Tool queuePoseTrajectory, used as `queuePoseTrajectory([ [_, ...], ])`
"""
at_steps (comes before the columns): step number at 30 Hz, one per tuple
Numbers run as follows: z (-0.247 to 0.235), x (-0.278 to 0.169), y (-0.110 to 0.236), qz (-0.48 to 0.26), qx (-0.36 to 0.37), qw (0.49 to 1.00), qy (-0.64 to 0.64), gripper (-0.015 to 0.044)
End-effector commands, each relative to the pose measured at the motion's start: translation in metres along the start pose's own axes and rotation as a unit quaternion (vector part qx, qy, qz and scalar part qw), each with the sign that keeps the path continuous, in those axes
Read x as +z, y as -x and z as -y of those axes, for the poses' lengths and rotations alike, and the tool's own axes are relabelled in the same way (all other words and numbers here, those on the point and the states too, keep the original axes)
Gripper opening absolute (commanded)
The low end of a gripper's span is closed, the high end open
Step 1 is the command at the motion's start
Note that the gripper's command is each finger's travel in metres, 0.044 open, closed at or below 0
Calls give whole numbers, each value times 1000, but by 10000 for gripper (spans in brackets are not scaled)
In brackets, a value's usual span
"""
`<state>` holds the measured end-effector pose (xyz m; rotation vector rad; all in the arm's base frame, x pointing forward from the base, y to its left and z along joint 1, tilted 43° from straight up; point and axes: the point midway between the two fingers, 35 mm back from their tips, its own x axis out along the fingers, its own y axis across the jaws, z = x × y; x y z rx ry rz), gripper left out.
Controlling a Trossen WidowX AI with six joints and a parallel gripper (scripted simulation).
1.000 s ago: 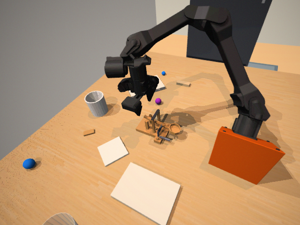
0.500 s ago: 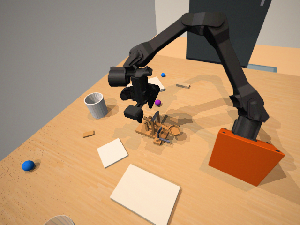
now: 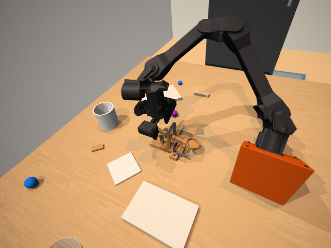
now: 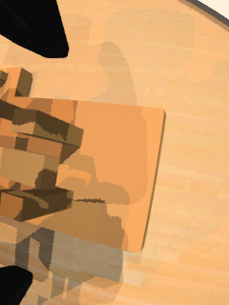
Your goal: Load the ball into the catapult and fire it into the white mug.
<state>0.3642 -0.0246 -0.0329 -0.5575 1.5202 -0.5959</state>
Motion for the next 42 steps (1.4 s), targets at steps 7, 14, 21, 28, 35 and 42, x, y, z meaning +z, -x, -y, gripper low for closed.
queuePoseTrajectory([
  [7, 0, -1, -16, 0, -3, 1000, 4, 440],
  [14, 1, -2, -28, 0, -3, 1000, 4, 440],
  [21, 1, -2, -38, 0, -4, 1000, 4, 440],
  [28, 1, -1, -35, 0, -1, 1000, 0, 282],
  [35, 1, -1, -35, 0, -1, 1000, 0, 138],
  [42, 0, 0, -10, 0, 0, 1000, 0, 32],
])
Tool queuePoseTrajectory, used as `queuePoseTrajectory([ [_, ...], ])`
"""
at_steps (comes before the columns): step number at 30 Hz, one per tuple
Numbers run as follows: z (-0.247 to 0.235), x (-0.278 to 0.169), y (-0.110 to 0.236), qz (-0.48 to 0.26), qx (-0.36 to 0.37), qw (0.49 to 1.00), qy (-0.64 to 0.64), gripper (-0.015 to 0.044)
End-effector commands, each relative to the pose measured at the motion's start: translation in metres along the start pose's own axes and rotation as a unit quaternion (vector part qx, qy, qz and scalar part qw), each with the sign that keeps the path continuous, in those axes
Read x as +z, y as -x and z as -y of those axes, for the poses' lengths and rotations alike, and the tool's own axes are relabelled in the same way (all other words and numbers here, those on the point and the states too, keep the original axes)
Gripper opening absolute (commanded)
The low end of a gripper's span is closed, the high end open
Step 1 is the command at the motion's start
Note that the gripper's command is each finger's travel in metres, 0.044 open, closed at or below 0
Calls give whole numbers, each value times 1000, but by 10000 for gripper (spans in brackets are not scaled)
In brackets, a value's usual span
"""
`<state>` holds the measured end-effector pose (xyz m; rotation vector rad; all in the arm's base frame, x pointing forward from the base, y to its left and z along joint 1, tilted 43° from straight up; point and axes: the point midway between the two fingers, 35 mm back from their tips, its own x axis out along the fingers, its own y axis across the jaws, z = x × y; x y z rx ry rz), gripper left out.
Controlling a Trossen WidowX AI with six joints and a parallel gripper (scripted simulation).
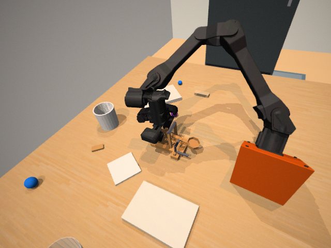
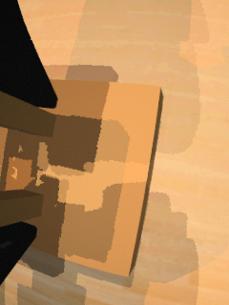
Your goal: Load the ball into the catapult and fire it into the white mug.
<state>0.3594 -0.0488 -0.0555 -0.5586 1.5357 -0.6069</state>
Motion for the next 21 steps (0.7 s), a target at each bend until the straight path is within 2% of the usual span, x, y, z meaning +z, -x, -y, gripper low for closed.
queuePoseTrajectory([
  [1, -2, 3, 37, 8, 3, 1000, 0, 6],
  [5, -2, 2, 48, 8, 3, 1000, 0, 0],
  [21, -2, 5, 25, 8, 1, 1000, 3, 0],
])
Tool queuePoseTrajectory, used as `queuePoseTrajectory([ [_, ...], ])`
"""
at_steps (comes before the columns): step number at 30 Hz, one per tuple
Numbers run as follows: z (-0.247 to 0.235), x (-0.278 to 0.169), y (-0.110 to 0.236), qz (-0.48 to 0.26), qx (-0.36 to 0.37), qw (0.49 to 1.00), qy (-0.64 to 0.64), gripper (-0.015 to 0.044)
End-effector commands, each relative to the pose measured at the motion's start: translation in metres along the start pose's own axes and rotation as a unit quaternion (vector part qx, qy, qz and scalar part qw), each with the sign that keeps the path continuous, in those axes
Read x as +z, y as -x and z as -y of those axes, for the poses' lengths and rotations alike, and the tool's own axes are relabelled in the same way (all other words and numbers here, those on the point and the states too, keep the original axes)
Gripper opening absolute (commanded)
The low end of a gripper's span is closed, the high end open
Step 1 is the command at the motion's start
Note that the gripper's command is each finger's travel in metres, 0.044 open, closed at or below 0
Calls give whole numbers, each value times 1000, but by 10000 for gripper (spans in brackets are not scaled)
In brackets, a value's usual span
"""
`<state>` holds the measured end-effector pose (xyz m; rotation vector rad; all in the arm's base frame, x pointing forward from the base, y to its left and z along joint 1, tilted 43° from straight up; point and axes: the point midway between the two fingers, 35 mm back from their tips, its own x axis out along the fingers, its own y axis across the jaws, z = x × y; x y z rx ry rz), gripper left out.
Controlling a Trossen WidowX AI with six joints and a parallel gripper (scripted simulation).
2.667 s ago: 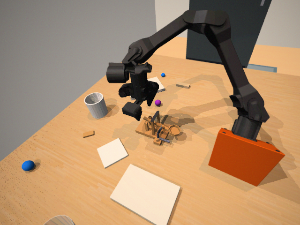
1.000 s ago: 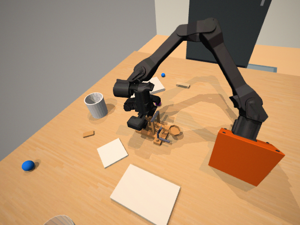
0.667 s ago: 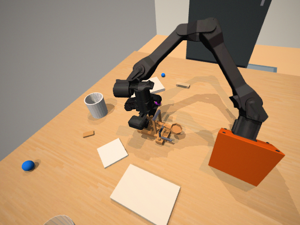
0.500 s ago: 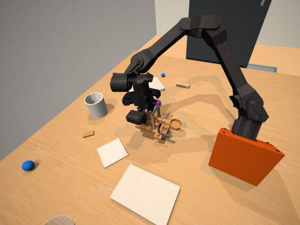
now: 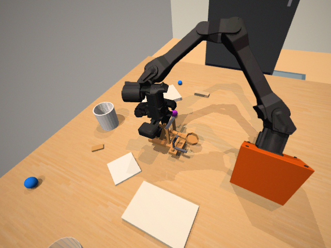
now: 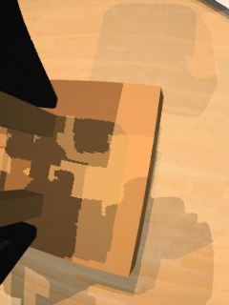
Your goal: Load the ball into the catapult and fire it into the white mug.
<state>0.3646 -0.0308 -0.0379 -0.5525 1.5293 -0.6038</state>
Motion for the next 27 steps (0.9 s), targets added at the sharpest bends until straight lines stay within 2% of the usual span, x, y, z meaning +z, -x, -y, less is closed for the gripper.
queuePoseTrajectory([
  [1, -1, 1, -2, 5, -1, 1000, 5, 0],
  [16, 0, 0, -27, 5, -3, 1000, 6, 0],
  [22, 0, 0, -26, 0, -1, 1000, 1, 0],
  [27, 0, 0, -26, 0, -1, 1000, 1, 131],
])
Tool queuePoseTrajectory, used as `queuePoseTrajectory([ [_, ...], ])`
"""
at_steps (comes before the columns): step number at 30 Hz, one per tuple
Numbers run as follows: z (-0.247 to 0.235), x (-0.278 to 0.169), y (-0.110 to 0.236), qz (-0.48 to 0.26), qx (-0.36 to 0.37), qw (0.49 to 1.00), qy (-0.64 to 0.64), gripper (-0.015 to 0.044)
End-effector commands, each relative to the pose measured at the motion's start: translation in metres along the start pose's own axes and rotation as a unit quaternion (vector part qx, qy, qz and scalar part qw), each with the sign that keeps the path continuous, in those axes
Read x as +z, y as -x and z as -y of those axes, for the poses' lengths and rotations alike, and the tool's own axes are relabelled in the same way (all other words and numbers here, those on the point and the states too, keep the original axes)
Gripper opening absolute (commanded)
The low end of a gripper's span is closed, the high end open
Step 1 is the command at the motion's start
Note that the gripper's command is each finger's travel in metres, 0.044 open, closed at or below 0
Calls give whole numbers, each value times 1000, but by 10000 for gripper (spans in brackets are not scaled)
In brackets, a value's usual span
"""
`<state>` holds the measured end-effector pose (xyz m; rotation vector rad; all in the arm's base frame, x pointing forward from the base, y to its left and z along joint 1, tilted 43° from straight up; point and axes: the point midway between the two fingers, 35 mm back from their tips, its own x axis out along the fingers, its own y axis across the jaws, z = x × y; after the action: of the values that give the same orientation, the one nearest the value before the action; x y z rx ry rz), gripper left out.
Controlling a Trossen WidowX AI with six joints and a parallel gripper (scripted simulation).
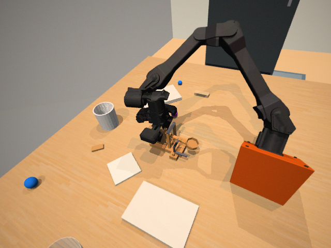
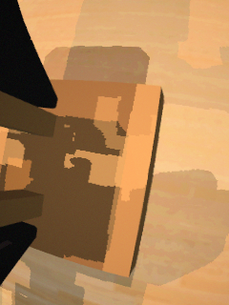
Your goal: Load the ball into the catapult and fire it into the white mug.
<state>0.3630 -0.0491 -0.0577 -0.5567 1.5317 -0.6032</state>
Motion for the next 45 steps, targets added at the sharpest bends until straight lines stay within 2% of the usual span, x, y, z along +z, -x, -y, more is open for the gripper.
queuePoseTrajectory([
  [1, 0, 0, 1, 1, 0, 1000, -1, 157],
  [9, 0, 1, 4, 1, 0, 1000, -1, 367],
  [12, -2, 3, 41, 1, 3, 1000, 0, 440],
  [16, -1, -1, 98, 0, 2, 1000, 0, 440],
  [24, -3, 1, 92, 5, 1, 1000, 4, 440],
  [28, -4, 2, 142, 10, 4, 1000, 2, 440],
  [31, -3, 1, 152, 11, 4, 1000, 2, 440],
  [32, 0, 2, 130, 3, 0, 1000, 5, 414],
  [36, 44, 20, 100, 5, 9, 1000, 2, 309],
  [43, 150, 27, 36, 7, -2, 1000, -8, 300],
  [45, 161, 26, 30, 7, -5, 1000, -9, 300],
])
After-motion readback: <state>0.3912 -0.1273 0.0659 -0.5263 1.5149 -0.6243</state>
